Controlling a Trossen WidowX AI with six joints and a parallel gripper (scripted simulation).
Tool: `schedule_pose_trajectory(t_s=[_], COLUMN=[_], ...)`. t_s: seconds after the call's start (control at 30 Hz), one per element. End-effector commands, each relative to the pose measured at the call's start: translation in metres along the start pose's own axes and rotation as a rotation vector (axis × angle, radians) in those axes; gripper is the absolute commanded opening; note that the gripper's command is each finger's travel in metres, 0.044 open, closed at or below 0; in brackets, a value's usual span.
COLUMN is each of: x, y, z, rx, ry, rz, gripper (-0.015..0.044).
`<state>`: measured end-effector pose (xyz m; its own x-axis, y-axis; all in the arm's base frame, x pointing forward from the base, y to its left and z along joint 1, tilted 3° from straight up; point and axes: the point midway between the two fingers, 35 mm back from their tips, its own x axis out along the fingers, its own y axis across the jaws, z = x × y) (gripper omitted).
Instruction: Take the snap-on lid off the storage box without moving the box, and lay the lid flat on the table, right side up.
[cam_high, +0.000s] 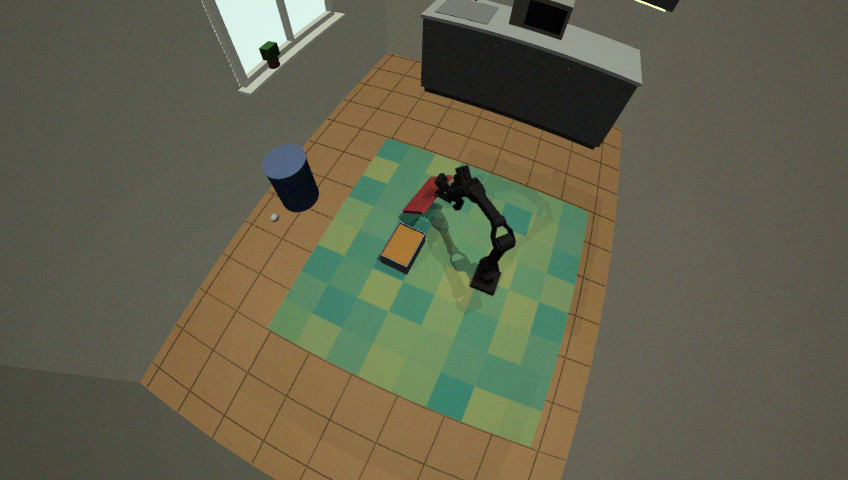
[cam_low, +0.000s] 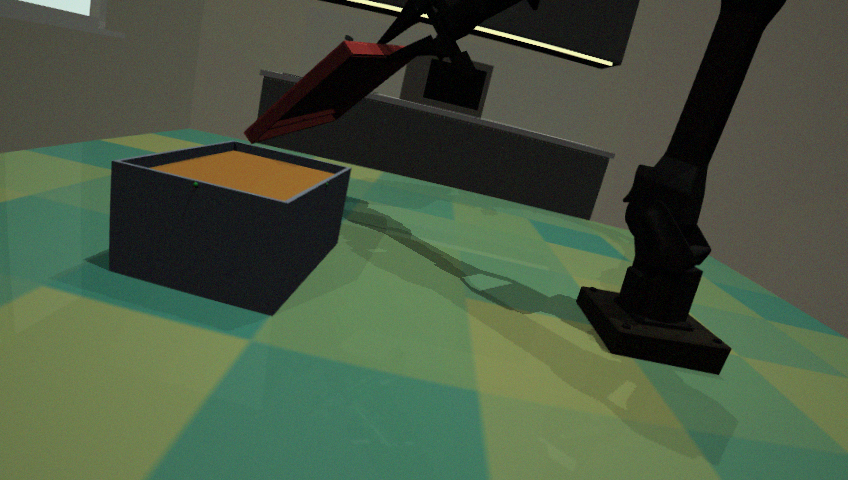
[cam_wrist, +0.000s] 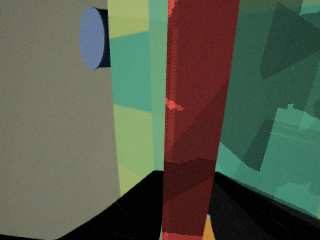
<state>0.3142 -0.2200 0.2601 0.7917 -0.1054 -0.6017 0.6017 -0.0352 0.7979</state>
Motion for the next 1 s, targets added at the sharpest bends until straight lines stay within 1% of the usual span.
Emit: schedule_pose_trajectory(t_s=[0.0,0.97], x=[-0.004,-0.009], y=[0.005,0.002], z=[0.007,0.062], rx=[-0.016,-0.020], ry=[-0.001,-0.004], rz=[0.016,0.015], gripper=[0.0000,0.0000])
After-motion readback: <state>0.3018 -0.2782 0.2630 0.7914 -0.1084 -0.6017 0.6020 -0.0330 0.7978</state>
